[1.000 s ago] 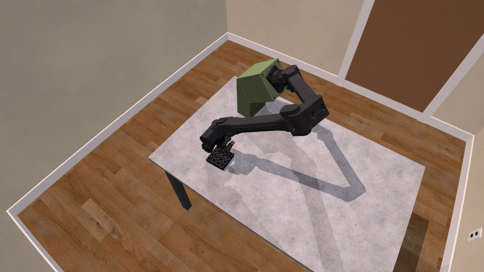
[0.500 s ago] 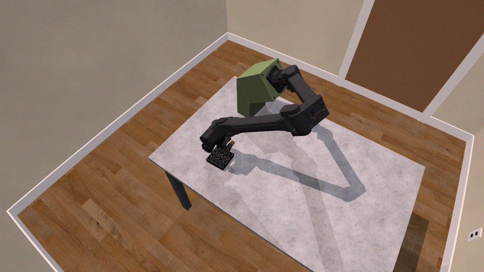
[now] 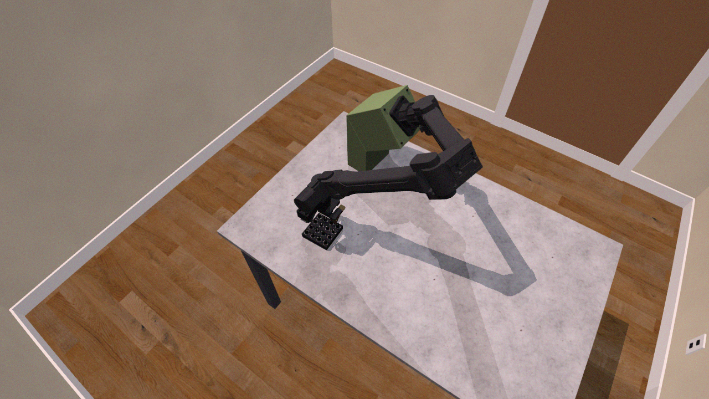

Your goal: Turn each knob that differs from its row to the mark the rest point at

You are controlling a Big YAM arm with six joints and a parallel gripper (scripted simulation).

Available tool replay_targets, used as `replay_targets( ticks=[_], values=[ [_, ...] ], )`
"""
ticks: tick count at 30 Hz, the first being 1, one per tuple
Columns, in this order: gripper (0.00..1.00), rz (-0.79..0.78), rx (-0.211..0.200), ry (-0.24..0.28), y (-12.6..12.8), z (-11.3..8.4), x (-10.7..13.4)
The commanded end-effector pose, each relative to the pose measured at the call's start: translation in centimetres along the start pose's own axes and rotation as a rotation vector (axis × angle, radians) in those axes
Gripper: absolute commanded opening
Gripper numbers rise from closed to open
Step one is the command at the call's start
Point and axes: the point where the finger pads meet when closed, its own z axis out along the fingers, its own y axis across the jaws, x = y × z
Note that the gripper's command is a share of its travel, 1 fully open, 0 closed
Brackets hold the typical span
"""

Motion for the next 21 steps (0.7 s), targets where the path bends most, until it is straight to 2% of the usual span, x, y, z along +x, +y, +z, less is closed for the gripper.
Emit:
replay_targets(
  ticks=[1, 13, 21],
  values=[
    [1.0, -0.021, 0.001, -0.035, -0.3, -1.0, -0.5],
    [1.0, -0.002, 0.001, -0.027, -0.8, -0.7, 2.6],
    [1.0, -0.003, 0.001, -0.025, -0.8, -0.6, 3.8]
  ],
)
